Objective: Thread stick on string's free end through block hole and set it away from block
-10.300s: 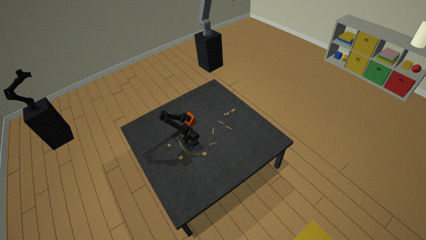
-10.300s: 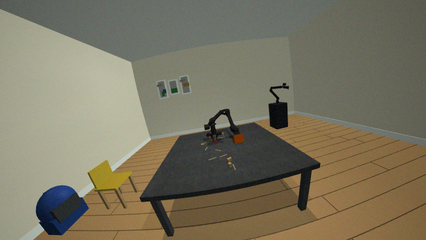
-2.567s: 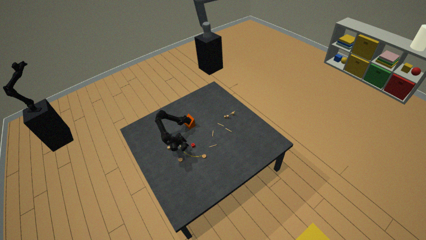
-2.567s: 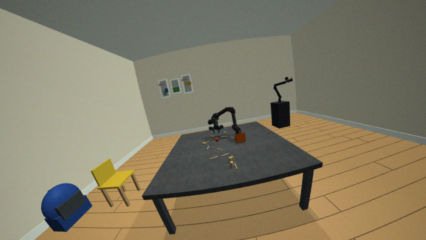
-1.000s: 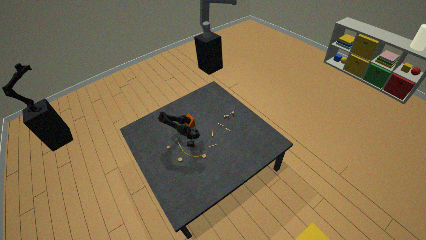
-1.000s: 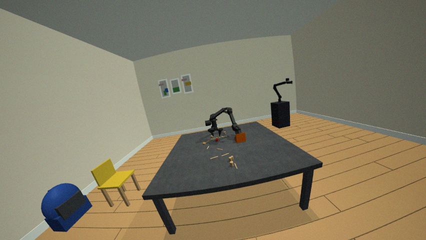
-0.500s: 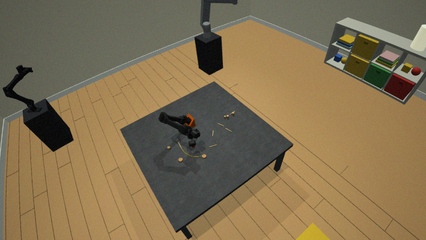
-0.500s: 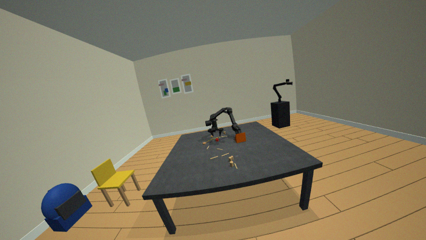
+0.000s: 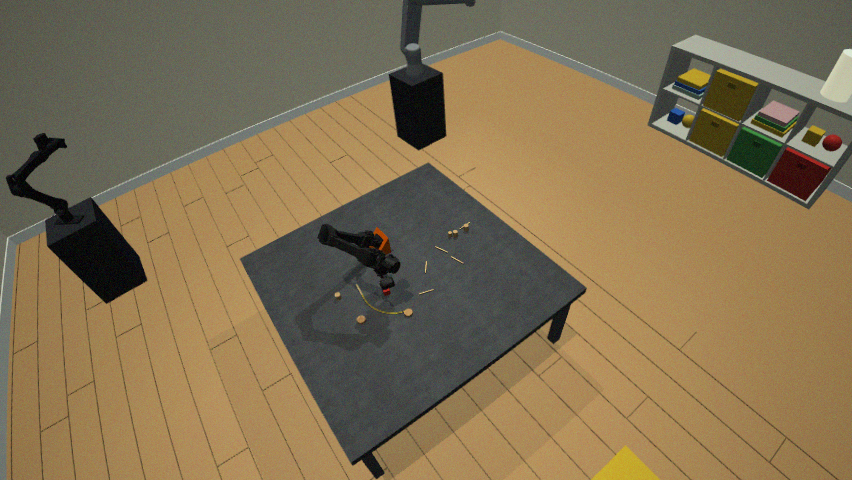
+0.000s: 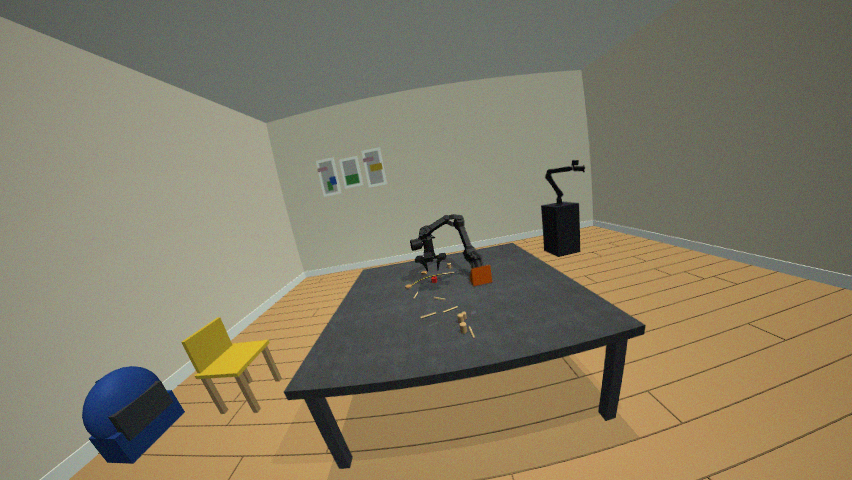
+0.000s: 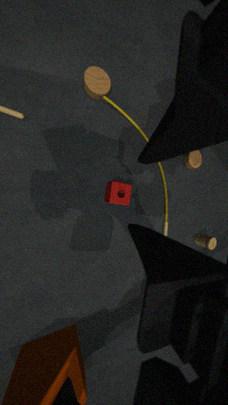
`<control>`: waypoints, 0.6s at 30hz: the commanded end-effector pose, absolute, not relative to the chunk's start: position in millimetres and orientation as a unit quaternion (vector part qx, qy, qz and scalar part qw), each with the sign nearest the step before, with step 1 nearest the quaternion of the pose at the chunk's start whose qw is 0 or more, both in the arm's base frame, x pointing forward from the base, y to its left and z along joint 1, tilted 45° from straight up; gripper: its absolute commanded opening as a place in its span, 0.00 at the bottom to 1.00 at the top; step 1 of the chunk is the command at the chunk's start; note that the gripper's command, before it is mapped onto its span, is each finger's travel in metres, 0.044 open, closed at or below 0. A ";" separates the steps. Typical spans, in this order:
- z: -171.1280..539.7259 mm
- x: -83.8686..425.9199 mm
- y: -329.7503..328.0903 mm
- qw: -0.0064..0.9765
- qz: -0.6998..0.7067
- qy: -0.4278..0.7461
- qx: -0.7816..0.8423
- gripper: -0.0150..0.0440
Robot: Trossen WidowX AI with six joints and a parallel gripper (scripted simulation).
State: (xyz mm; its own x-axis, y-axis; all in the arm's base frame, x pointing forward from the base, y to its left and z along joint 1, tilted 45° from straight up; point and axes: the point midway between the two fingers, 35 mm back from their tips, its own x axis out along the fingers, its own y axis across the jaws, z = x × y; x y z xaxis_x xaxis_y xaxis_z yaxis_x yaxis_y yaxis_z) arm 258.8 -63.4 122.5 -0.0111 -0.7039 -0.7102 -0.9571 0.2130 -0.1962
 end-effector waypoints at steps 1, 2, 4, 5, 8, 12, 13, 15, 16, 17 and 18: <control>123.8 260.1 -62.6 0.363 0.177 0.688 -0.604 0.67; 123.8 260.1 -62.6 0.363 0.177 0.688 -0.604 0.67; 123.8 260.1 -62.6 0.363 0.177 0.688 -0.604 0.67; 123.8 260.1 -62.6 0.363 0.177 0.688 -0.604 0.67; 123.8 260.1 -62.6 0.363 0.177 0.688 -0.604 0.67; 122.6 260.3 -63.7 0.363 0.177 0.687 -0.604 0.67; 121.8 260.4 -64.4 0.363 0.177 0.687 -0.604 0.67; 119.7 260.6 -66.3 0.363 0.177 0.687 -0.603 0.67; 118.4 260.8 -67.4 0.363 0.177 0.687 -0.603 0.67; 117.2 260.9 -68.6 0.363 0.178 0.687 -0.603 0.67; 116.0 261.0 -69.7 0.363 0.178 0.687 -0.603 0.67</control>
